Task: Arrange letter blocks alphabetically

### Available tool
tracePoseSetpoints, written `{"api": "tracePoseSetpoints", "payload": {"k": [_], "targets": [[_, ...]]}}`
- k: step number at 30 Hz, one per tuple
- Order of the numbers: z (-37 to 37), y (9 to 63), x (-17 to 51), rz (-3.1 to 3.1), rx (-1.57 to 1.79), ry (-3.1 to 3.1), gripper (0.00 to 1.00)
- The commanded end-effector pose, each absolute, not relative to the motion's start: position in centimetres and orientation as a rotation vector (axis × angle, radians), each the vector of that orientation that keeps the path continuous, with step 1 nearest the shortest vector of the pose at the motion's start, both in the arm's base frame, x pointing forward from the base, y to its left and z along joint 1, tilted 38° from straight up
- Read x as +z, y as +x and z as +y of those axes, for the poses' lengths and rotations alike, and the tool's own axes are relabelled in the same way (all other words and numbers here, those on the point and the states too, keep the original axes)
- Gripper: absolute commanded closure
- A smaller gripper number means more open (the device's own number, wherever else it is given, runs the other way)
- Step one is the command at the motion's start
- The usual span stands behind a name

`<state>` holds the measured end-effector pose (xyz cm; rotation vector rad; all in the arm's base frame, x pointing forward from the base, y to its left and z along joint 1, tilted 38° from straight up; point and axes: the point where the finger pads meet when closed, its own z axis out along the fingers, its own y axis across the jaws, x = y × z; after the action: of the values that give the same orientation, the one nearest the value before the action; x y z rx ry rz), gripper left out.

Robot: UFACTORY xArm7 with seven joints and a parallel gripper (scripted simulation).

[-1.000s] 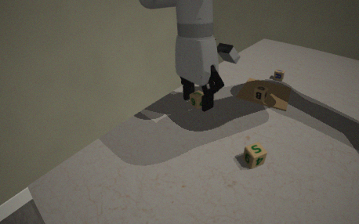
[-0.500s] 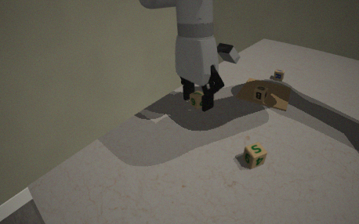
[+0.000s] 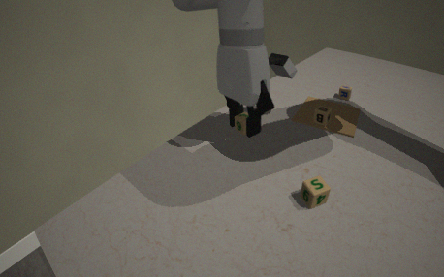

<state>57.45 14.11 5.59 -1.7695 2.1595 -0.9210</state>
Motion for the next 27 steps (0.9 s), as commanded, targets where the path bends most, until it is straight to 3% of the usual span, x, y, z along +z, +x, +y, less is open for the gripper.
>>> {"api": "tracePoseSetpoints", "payload": {"k": [1,10,11,27], "targets": [[14.24,57.48,5.76,2.156,-0.921,-1.769,0.53],[14.24,57.48,5.76,2.156,-0.921,-1.769,0.53],[14.24,57.48,5.76,2.156,-0.921,-1.769,0.73],[14.24,57.48,5.76,2.156,-0.921,-1.769,0.73]]}}
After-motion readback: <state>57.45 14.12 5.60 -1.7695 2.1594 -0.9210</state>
